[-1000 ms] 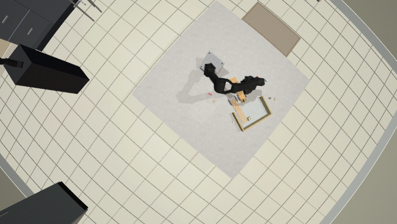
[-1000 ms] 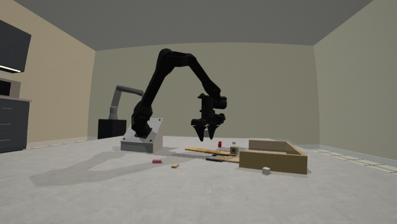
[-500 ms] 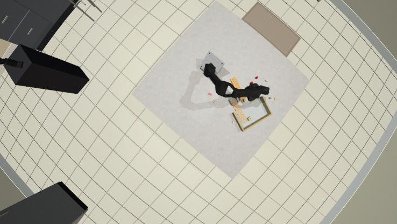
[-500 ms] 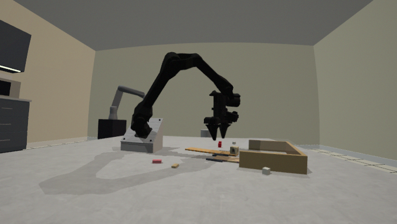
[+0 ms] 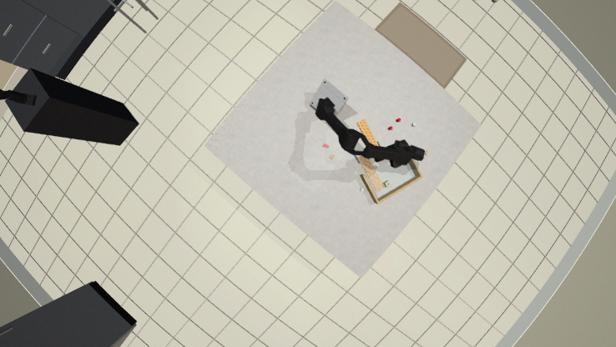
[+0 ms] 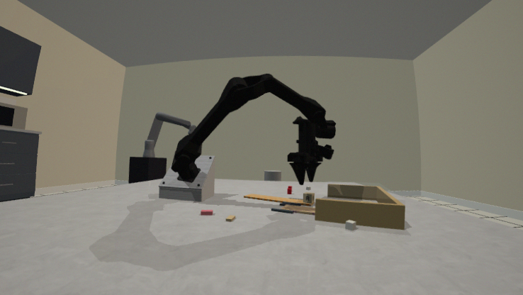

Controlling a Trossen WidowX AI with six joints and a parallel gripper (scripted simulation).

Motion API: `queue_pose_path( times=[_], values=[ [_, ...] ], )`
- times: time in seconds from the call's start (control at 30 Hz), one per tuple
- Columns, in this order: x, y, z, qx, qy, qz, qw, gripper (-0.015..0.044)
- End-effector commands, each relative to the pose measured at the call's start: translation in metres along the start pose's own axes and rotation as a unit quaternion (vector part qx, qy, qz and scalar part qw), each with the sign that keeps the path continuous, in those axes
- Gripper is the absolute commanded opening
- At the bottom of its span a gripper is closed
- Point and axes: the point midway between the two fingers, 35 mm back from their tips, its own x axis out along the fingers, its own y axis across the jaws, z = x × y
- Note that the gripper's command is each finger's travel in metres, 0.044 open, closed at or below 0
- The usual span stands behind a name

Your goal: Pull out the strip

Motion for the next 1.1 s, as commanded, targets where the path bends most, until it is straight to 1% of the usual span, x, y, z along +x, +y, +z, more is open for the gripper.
queue_pose_path(
  times=[0.0,0.2,0.23,1.07],
  values=[
    [0.003,0.002,0.008,-0.004,0.001,-0.003,1.000,0.0414],
    [0.011,0.002,0.009,-0.004,0.001,-0.003,1.000,0.0256],
    [0.013,0.002,0.009,-0.004,0.001,-0.003,1.000,0.0250],
    [0.054,0.001,0.009,-0.004,0.000,-0.004,1.000,0.0250]
  ],
)
